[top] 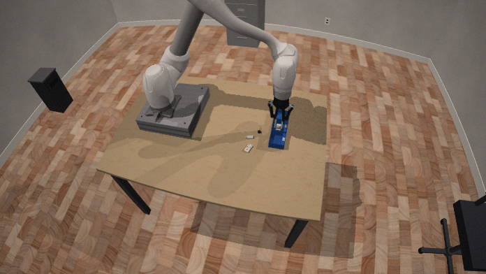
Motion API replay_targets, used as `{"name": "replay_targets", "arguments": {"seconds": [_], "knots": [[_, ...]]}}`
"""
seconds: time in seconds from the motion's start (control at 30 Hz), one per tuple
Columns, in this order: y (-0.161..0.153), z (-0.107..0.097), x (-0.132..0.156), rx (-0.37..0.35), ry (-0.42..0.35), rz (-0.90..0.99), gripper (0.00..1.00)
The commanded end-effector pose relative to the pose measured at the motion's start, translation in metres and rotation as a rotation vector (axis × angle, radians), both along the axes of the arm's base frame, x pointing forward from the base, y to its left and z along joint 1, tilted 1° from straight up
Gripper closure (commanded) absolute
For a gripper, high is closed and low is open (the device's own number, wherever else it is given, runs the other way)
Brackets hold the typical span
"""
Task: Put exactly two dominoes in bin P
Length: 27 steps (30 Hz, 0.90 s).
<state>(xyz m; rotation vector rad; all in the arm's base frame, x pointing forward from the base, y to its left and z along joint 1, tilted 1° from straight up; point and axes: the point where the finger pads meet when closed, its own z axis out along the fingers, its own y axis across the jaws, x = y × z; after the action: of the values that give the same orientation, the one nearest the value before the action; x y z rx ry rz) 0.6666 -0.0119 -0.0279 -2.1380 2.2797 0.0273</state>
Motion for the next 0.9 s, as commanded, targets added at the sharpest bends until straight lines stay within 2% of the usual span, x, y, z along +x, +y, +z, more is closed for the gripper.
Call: {"name": "replay_targets", "arguments": {"seconds": [0.0, 0.5, 0.63, 0.87], "knots": [[0.0, 0.004, 0.0, 0.0, 0.0, 0.0, 0.81], [0.0, 0.021, 0.0, 0.0, 0.0, 0.0, 0.81], [-0.001, 0.039, 0.0, 0.0, 0.0, 0.0, 0.81], [-0.001, 0.039, 0.0, 0.0, 0.0, 0.0, 0.81]]}}
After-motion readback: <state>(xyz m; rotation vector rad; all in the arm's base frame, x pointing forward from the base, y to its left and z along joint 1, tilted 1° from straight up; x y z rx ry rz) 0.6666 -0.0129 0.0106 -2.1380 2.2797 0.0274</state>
